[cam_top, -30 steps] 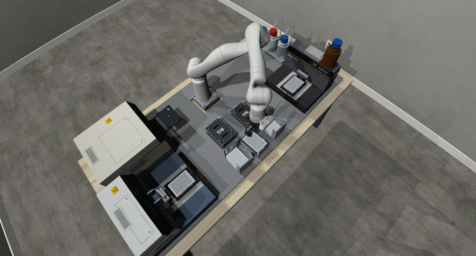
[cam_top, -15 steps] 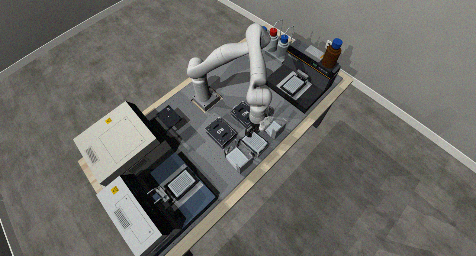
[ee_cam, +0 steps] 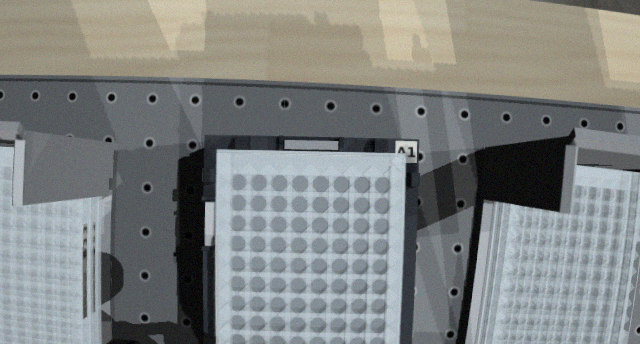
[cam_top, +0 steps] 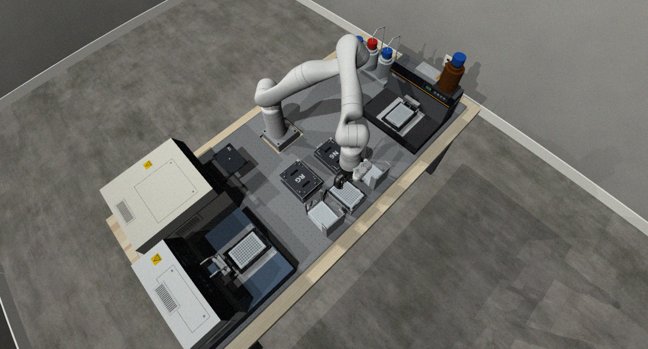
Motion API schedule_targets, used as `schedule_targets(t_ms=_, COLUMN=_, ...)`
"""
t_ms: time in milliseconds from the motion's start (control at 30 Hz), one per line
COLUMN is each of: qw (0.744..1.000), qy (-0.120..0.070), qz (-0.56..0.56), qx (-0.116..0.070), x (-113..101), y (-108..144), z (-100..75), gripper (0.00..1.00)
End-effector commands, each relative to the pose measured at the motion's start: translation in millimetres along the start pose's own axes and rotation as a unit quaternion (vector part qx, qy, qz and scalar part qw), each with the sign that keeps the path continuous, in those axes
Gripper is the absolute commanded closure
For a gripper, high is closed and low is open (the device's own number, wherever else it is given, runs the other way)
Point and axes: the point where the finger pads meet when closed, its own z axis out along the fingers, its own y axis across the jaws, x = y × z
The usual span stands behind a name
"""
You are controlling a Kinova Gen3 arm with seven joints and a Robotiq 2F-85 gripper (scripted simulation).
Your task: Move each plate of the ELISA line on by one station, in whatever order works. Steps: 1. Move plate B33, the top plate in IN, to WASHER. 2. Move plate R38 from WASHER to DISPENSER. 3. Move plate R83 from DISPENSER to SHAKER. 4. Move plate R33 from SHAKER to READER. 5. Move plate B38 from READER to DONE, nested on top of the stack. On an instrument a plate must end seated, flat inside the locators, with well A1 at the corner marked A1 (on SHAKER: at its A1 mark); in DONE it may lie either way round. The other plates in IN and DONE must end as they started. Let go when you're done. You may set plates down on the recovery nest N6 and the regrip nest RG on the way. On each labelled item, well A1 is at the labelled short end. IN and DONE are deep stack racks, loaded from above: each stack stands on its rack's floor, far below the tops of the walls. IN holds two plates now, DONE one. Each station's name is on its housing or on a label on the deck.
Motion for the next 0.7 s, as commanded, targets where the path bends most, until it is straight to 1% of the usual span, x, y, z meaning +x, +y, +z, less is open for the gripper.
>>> schedule_targets(t_ms=0, qw=1.0, qy=0.001, qz=0.0, qx=0.0, x=0.4, y=0.1, z=3.1, gripper=0.0)
schedule_targets(t_ms=667, qw=1.0, qy=0.001, qz=0.0, qx=0.0, x=0.4, y=0.0, z=27.1, gripper=0.0)
